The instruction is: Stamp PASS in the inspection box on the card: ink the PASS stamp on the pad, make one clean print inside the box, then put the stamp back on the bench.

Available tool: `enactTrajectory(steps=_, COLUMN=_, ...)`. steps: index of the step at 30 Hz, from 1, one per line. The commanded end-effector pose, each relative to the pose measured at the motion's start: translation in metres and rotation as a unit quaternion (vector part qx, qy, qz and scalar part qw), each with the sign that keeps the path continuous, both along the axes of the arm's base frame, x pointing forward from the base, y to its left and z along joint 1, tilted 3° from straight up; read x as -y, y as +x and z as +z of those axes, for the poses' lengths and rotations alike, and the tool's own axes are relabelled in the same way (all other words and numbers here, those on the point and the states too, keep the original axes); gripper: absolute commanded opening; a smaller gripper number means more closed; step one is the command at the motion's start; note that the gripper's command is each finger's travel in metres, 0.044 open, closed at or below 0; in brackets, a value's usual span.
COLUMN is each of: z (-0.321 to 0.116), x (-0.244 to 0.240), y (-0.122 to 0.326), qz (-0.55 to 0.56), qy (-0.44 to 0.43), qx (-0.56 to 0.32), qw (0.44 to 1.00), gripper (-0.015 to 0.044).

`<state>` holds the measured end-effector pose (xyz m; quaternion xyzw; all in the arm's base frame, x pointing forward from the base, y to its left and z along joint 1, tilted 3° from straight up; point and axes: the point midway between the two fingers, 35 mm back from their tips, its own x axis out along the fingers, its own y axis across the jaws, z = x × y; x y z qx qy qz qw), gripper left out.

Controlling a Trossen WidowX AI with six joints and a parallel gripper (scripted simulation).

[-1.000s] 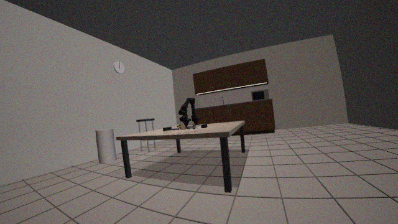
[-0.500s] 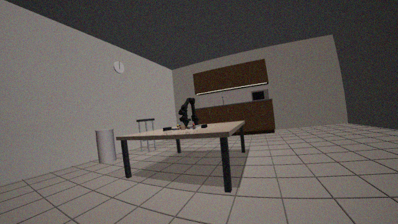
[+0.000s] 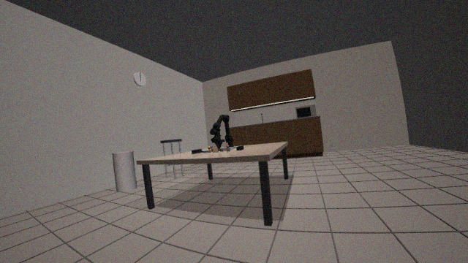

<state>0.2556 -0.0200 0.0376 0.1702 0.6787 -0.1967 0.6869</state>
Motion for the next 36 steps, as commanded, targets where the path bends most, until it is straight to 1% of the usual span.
enactTrajectory(steps=1, z=0.003, x=0.000, y=0.000, qz=0.001, qy=-0.002, qx=0.000, qw=1.000, gripper=0.0000)
enactTrajectory(steps=19, z=0.009, x=0.000, y=0.000, qz=0.001, qy=-0.002, qx=0.000, qw=1.000, gripper=0.0000)
enactTrajectory(steps=36, z=0.036, x=-0.001, y=0.002, qz=0.001, qy=-0.002, qx=0.000, qw=1.000, gripper=0.0000)
